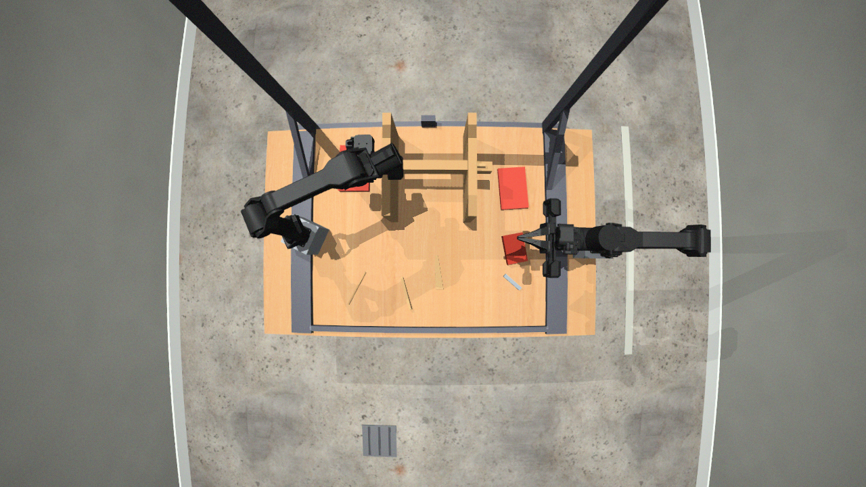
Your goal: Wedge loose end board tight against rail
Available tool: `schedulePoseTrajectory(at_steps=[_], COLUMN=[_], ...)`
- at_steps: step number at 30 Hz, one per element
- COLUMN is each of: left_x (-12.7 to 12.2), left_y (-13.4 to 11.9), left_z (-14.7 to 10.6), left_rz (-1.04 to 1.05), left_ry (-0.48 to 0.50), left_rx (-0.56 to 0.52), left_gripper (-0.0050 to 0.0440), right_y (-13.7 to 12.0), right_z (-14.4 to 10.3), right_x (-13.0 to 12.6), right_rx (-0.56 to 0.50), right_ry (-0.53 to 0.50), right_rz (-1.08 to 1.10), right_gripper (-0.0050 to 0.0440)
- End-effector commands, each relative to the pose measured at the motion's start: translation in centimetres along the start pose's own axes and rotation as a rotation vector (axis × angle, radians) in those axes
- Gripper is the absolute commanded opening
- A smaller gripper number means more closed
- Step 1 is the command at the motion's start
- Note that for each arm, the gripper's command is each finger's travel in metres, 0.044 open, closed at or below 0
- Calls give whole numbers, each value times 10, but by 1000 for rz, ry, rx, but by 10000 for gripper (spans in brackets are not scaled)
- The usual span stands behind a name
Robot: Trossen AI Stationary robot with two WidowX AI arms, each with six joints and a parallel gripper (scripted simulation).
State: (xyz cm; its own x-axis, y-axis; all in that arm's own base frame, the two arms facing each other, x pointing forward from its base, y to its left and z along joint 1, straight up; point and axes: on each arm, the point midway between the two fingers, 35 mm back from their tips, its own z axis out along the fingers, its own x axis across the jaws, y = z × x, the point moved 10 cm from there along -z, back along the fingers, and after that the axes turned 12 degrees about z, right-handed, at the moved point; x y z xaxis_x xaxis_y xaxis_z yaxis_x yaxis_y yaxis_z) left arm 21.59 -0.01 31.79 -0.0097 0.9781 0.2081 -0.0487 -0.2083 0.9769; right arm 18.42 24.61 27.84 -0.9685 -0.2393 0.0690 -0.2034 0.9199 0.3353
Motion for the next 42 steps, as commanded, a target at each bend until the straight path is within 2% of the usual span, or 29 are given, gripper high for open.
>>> schedulePoseTrajectory(at_steps=[1,7,10,20,22,26,37,39,42], left_x=[3,3,3,3,3,3,3,3,3], left_y=[10,10,10,10,10,10,9,9,9], left_z=[0,0,0,-1,-1,-1,-1,-1,-1], left_rz=[0,0,0,-1,-1,-1,-3,-3,-3], left_ry=[5,5,5,6,6,6,6,6,6], left_rx=[-28,-28,-28,-29,-29,-29,-28,-28,-28], left_gripper=[-50,-50,-50,-50,-50,-50,-50,-50,-50], right_y=[3,3,-12,-63,-63,-82,-139,-139,-153], right_z=[-23,-27,-31,-53,-53,-62,-88,-88,-94], right_x=[-1,-1,-1,-22,-22,-26,-21,-21,-17], right_rx=[-21,-20,-37,-216,-216,-294,-551,-551,-631], right_ry=[-19,-18,-90,-445,-445,-576,-950,-950,-1045], right_rz=[-9,-9,63,399,399,521,842,842,913], right_gripper=[-50,-50,-50,-50,-50,-50,-50,-50,-50])
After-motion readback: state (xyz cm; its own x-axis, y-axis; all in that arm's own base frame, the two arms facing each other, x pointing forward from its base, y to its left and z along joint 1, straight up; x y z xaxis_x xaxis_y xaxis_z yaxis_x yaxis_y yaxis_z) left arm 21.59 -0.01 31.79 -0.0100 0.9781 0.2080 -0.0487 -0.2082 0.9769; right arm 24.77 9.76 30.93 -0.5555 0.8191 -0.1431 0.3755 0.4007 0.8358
